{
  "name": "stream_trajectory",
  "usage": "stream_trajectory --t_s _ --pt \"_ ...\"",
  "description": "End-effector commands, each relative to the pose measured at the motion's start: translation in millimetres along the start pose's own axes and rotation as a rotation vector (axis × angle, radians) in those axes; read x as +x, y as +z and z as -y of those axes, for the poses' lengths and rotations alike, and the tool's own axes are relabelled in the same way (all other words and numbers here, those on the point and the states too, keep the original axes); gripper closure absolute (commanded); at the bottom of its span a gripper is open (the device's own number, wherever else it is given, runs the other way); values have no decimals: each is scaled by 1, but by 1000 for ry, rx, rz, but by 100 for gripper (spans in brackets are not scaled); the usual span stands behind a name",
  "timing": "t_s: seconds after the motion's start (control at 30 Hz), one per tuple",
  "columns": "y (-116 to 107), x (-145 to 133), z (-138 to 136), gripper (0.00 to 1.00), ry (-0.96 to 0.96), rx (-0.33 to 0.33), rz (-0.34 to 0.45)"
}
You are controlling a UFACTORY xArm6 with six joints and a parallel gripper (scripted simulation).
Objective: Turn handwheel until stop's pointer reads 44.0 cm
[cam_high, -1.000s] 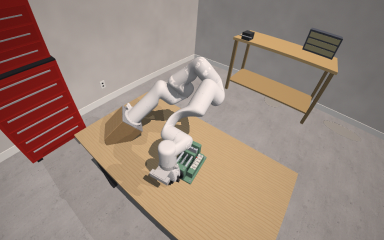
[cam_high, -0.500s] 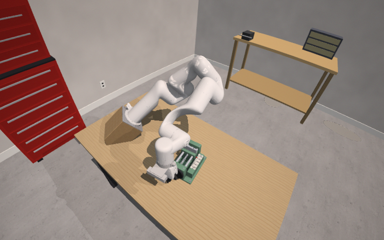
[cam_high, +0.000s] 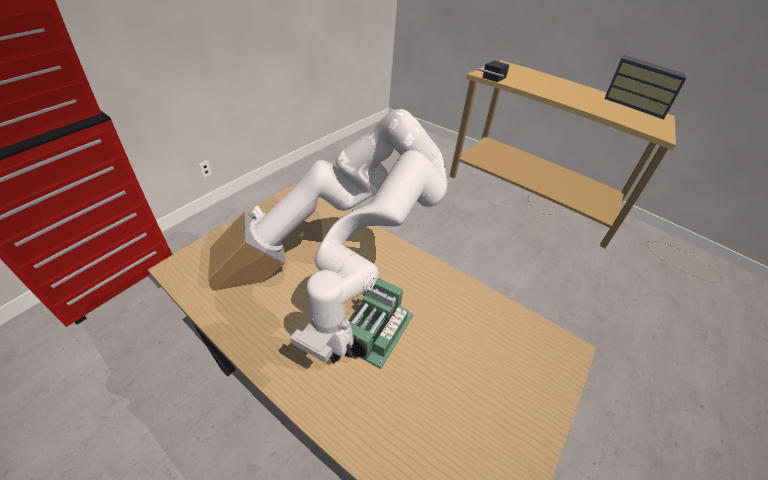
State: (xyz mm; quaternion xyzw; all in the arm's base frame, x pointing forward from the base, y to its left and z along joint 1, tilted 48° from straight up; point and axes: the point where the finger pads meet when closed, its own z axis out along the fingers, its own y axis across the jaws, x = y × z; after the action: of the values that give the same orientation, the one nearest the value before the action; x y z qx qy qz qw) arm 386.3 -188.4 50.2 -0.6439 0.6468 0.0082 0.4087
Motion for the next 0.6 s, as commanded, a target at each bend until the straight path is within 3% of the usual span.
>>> stream_trajectory --t_s 0.0,0.57 --pt "-2 1 -1 94 0 1 -2" --pt "-8 1 -3 94 0 1 -2"
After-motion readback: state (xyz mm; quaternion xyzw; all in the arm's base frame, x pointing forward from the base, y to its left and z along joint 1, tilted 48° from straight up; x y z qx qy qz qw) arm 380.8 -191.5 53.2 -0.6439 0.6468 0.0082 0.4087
